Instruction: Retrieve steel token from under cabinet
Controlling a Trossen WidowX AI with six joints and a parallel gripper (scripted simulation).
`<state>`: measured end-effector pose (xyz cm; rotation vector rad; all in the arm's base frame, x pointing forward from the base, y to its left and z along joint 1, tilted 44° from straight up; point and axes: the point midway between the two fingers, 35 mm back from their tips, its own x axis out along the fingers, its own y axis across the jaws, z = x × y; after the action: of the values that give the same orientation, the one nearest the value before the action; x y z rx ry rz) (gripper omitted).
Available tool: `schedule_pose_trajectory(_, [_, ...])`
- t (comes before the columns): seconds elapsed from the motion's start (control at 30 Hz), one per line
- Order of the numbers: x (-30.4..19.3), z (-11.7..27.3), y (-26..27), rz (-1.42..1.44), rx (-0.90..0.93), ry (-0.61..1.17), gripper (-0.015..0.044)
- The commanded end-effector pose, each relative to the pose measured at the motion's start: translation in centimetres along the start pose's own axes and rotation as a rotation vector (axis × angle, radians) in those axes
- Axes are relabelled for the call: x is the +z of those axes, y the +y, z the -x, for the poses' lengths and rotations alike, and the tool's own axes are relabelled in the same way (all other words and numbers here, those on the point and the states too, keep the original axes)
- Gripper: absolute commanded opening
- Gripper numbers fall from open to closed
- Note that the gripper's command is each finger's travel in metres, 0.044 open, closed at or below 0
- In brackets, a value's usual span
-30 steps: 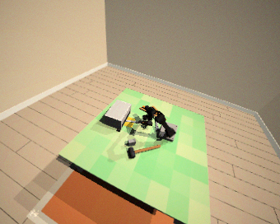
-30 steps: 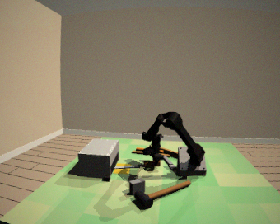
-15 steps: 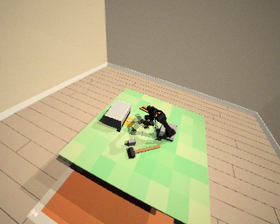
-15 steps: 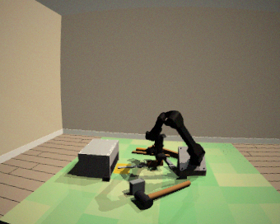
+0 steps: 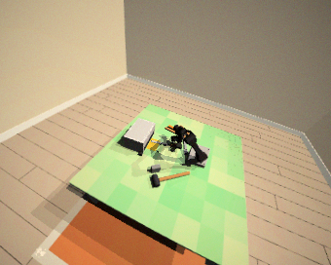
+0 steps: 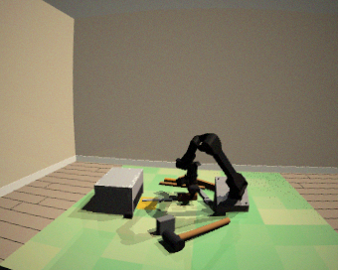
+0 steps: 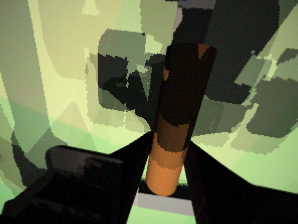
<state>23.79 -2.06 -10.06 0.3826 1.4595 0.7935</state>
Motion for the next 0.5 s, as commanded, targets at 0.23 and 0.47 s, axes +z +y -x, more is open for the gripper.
schedule_pose_trajectory(0.23, [-0.08, 0.12, -0.07, -0.097, -0.002, 0.000, 0.0000])
schedule_pose_trajectory(0.47, [-0.11, 0.15, -0.08, -0.154, -0.001, 0.000, 0.0000])
